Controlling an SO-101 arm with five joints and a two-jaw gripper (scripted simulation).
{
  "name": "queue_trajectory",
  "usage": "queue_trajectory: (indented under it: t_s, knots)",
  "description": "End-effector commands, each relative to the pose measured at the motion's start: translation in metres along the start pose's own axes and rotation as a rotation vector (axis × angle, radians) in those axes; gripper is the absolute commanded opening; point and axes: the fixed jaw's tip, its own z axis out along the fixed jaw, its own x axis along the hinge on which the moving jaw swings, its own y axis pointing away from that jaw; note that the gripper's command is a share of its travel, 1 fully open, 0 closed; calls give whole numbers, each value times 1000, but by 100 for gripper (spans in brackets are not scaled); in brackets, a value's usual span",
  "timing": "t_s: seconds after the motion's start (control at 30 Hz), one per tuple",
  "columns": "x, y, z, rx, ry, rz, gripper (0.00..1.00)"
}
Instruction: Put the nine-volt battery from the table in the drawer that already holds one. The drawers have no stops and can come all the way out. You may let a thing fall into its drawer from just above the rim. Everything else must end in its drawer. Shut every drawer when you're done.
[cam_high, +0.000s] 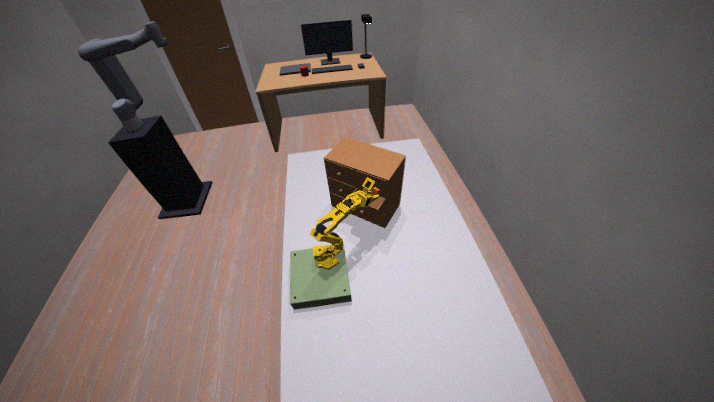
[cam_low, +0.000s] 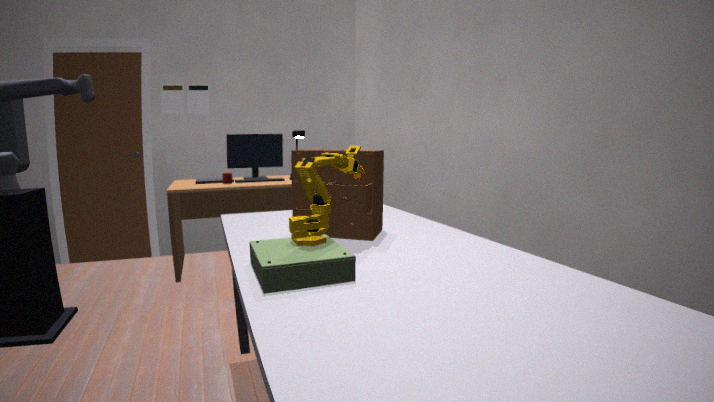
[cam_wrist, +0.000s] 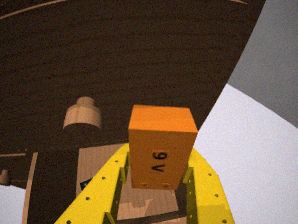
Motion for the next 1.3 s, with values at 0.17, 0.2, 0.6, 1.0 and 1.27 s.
queue_trajectory:
  t_s: [0.17,0.2,0.6,1.0,1.27]
  knots:
    - [1,-2,0,7,-3,-5,0]
    - [1,-2,0,7,-3,-5,0]
    - [15,-1,6,4,-3,-6,0]
    - [27,-1,9,1,-3,-7,0]
    - [30,-1,10,1,-3,-7,0]
